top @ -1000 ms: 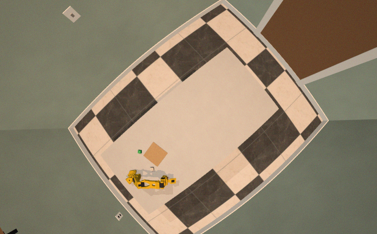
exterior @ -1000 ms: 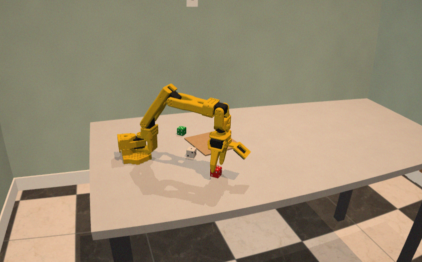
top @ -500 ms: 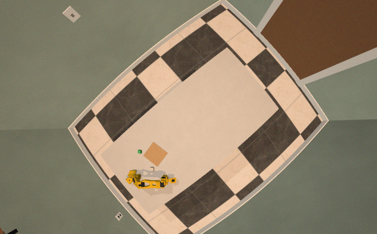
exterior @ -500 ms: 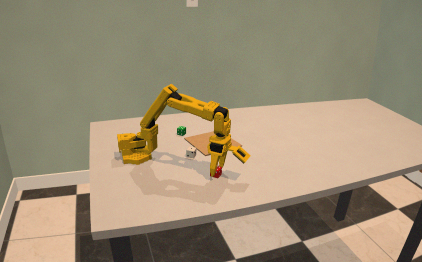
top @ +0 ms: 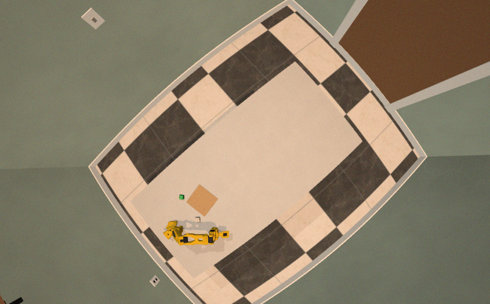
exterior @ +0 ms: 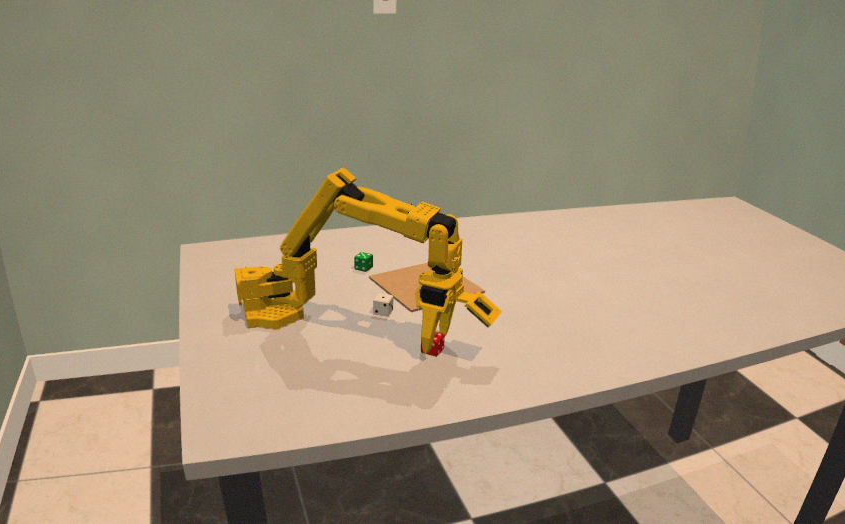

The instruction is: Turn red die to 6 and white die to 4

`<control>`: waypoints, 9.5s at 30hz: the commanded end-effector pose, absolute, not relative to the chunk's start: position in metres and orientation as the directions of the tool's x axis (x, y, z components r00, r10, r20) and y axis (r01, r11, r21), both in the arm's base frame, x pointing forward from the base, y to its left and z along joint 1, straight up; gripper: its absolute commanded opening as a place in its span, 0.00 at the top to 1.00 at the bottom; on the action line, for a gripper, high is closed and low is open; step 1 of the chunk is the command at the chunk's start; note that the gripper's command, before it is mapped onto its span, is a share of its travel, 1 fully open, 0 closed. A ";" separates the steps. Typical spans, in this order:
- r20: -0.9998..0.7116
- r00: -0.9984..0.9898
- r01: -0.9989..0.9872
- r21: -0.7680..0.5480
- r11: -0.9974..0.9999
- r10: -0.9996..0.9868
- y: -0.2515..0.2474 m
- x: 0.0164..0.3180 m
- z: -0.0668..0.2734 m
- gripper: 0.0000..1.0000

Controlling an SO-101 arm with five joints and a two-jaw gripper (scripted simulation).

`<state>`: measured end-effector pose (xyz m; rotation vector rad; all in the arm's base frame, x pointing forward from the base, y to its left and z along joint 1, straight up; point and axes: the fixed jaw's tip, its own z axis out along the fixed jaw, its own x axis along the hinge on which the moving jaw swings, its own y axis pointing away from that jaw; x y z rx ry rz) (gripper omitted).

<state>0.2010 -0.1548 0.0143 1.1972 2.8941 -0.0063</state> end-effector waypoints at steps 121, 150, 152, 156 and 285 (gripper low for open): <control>-0.089 -0.787 0.612 0.007 0.791 0.610 -0.135 0.219 0.070 1.00; -0.112 -0.993 -0.048 0.008 0.999 -0.047 0.041 0.265 0.065 1.00; -0.112 -0.992 -0.064 0.008 0.998 -0.062 0.045 0.265 0.065 1.00; -0.113 -0.991 -0.074 0.008 0.997 -0.072 0.047 0.264 0.065 1.00; -0.039 -0.996 -0.079 0.003 0.997 -0.079 0.047 0.265 0.028 1.00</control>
